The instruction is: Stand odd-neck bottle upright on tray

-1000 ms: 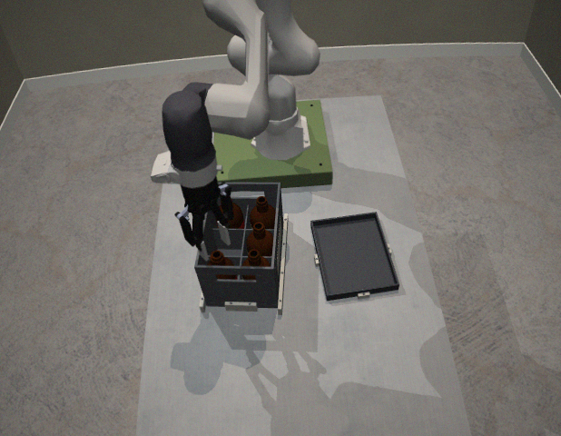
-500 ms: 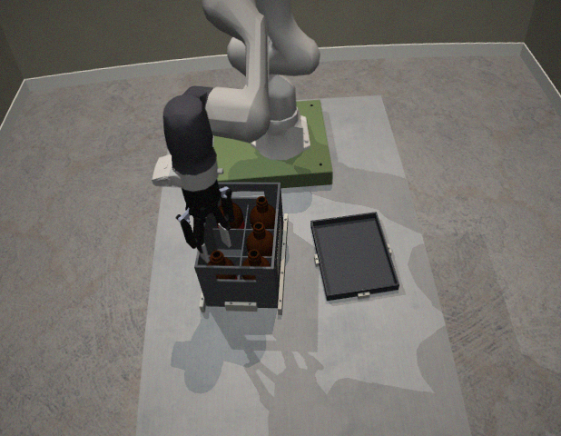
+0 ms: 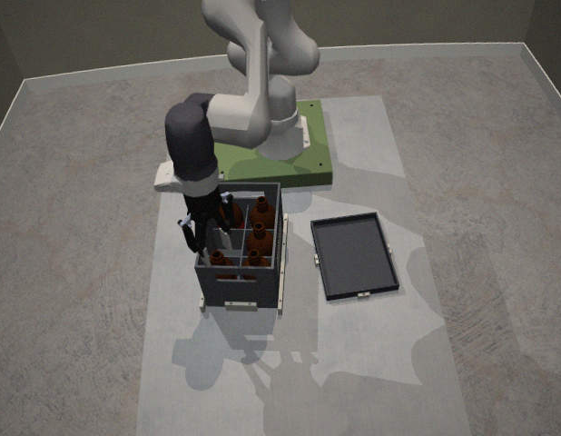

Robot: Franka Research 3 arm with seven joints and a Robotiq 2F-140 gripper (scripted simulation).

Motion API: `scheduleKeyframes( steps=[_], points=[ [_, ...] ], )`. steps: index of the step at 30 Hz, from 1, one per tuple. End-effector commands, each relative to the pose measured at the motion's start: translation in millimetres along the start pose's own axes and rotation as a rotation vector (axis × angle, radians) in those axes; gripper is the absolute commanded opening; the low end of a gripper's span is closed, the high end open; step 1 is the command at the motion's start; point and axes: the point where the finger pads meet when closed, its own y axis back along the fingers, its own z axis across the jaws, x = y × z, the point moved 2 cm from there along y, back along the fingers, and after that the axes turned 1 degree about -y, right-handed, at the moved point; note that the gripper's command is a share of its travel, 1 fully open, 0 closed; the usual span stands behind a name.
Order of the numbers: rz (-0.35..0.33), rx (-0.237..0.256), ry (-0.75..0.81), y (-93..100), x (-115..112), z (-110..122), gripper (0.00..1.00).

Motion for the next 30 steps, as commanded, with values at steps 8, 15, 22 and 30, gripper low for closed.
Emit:
scheduleKeyframes(
  steps=[8, 15, 22, 30],
  points=[
    [-0.002, 0.007, 0.004, -9.9, 1.0, -2.9, 0.44],
    [-0.002, 0.007, 0.004, -14.8, 1.0, -2.9, 0.44],
    [-0.002, 0.007, 0.004, -16.5, 1.0, -3.0, 0.44],
    [-0.002, 0.007, 0.004, -16.6, 1.0, -3.0, 0.44]
  ],
)
